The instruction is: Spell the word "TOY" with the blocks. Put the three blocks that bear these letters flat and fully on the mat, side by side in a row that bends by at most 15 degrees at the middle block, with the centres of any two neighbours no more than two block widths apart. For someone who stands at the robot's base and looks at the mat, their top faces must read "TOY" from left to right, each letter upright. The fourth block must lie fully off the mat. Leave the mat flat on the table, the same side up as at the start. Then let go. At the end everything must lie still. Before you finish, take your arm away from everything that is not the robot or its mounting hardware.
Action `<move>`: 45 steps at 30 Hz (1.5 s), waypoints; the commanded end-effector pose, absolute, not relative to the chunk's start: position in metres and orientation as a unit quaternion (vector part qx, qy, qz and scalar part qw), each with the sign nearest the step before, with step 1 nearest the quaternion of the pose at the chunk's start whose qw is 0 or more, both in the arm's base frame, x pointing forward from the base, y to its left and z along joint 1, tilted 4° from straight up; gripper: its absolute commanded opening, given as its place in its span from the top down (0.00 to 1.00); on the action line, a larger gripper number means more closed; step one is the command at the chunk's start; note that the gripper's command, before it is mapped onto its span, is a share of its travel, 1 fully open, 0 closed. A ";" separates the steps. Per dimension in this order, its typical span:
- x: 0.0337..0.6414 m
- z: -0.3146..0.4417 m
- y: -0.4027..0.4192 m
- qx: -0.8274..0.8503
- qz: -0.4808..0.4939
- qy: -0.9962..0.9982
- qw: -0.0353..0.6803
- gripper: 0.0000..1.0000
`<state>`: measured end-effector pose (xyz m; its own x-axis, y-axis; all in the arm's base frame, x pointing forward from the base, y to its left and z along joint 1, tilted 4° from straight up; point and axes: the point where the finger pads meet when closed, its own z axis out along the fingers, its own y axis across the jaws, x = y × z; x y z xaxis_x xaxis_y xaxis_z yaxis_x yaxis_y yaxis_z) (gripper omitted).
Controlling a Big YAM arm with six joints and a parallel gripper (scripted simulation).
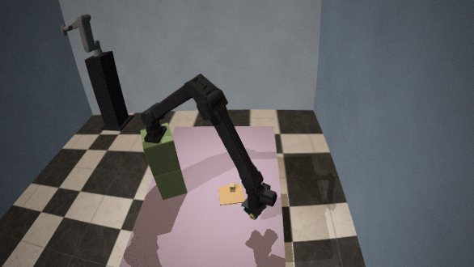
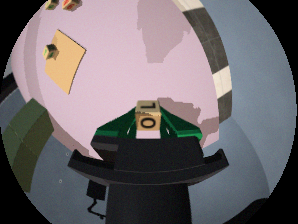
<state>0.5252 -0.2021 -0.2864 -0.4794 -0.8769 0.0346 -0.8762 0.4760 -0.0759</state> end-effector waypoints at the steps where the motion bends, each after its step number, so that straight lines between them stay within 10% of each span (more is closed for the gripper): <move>1: 0.534 -0.252 -0.199 -0.508 -0.047 0.860 0.012 0.74; 27: 0.529 -0.255 -0.189 -0.484 -0.047 0.874 0.013 0.74; 45: 0.496 -0.268 -0.120 -0.132 -0.038 0.990 0.028 0.74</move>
<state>0.4911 -0.1300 -0.2714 -0.8764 -0.4816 -0.0088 -0.4804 0.8752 -0.0565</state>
